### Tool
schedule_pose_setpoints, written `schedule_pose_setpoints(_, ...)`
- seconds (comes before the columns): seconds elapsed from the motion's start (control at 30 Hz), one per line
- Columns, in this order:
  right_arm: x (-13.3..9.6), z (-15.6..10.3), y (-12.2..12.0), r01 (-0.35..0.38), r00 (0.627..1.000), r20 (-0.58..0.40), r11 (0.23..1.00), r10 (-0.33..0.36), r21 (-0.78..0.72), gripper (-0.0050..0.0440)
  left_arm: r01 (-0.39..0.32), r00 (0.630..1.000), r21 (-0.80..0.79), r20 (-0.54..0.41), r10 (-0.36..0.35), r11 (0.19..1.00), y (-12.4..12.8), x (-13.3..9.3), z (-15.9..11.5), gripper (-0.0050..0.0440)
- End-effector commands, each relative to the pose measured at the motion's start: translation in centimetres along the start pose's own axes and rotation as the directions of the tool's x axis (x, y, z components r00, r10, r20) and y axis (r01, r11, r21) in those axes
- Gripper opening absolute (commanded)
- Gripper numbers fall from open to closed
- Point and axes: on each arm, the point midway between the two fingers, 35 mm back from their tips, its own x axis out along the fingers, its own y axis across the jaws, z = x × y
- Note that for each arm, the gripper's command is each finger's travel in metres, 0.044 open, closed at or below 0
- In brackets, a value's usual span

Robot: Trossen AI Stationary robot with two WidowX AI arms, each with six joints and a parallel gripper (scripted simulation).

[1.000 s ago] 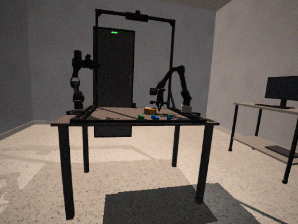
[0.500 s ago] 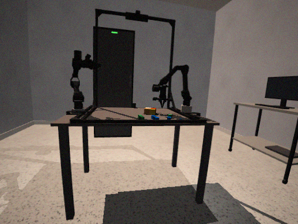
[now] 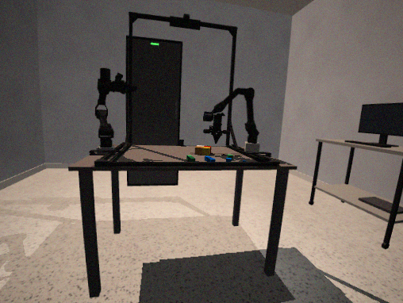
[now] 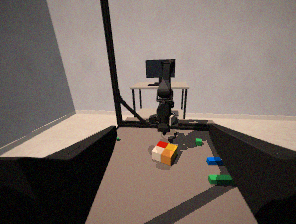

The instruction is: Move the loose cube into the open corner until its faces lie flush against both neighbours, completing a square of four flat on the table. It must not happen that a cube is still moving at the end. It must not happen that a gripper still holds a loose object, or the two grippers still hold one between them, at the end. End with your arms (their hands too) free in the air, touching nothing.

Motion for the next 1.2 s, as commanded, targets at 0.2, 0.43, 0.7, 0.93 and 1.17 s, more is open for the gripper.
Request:
schedule_pose_setpoints(0.2,0.0,0.0,0.0,-0.003,1.0,0.0,1.0,0.003,0.004,0.04,0.012,1.0,-0.474,-0.001,-0.014,0.88,1.6,0.2,3.6,0.0)
schedule_pose_setpoints(0.43,0.0,0.0,0.0,-0.003,1.0,0.0,1.0,0.003,0.004,0.04,0.01,1.0,-0.726,-0.001,-0.016,0.687,2.3,0.1,6.0,0.0)
schedule_pose_setpoints(0.7,0.0,0.0,0.0,-0.003,1.0,0.0,1.0,0.003,0.004,0.04,0.006,1.0,-0.931,-0.001,-0.017,0.366,2.9,0.2,8.8,0.0)
schedule_pose_setpoints(0.93,0.0,0.0,0.0,-0.003,1.0,0.0,1.0,0.003,0.004,0.04,0.006,1.0,-0.931,-0.001,-0.017,0.366,2.9,0.3,8.8,0.0)
schedule_pose_setpoints(1.17,0.0,0.0,0.0,-0.003,1.0,0.0,1.0,0.003,0.004,0.04,0.006,1.0,-0.931,-0.001,-0.017,0.366,2.8,5.2,8.8,0.0)
